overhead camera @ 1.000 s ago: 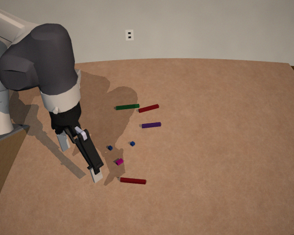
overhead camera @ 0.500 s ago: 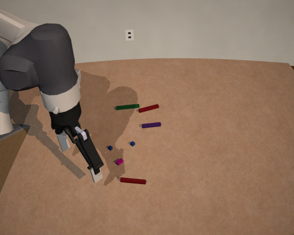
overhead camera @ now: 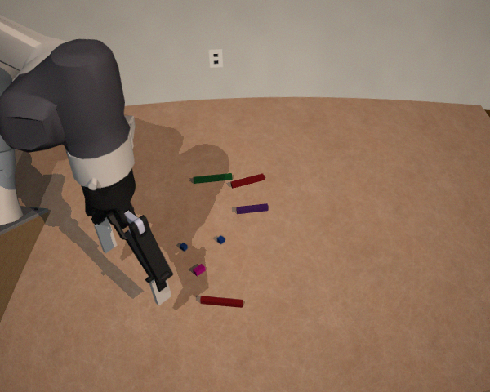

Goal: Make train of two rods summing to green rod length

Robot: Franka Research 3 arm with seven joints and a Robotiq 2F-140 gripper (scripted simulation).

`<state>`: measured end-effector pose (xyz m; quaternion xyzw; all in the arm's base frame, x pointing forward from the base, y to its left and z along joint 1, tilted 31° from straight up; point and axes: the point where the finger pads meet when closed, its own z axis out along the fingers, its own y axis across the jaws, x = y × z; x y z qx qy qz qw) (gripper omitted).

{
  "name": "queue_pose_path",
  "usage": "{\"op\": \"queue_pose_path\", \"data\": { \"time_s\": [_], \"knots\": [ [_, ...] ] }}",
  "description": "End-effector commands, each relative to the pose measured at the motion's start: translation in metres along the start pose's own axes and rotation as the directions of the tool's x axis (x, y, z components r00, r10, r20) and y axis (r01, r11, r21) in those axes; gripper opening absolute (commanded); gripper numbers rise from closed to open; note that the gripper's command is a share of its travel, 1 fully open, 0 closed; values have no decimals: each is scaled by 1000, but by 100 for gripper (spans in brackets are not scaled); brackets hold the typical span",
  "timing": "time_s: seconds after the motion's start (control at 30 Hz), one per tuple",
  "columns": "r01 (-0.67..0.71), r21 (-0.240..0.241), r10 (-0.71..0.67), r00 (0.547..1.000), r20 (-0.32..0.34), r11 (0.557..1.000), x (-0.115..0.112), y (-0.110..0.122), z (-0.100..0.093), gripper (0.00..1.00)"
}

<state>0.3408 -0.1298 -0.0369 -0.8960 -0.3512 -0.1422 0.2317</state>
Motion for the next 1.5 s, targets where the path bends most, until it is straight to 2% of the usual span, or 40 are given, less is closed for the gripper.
{"op": "queue_pose_path", "data": {
  "time_s": [0.0, 1.13, 1.2, 1.33, 1.47],
  "knots": [
    [3, 1, -3, 1000, 3, 1000, -1, 0, 0, 100],
    [3, 1, -3, 1000, 3, 1000, 0, 0, 0, 100],
    [3, 0, -3, 1000, 3, 1000, 11, 1, 0, 100],
    [3, 0, -3, 1000, 3, 1000, 51, 0, 0, 100],
    [3, 1, -3, 1000, 3, 1000, 55, 0, 0, 100]
  ]
}}
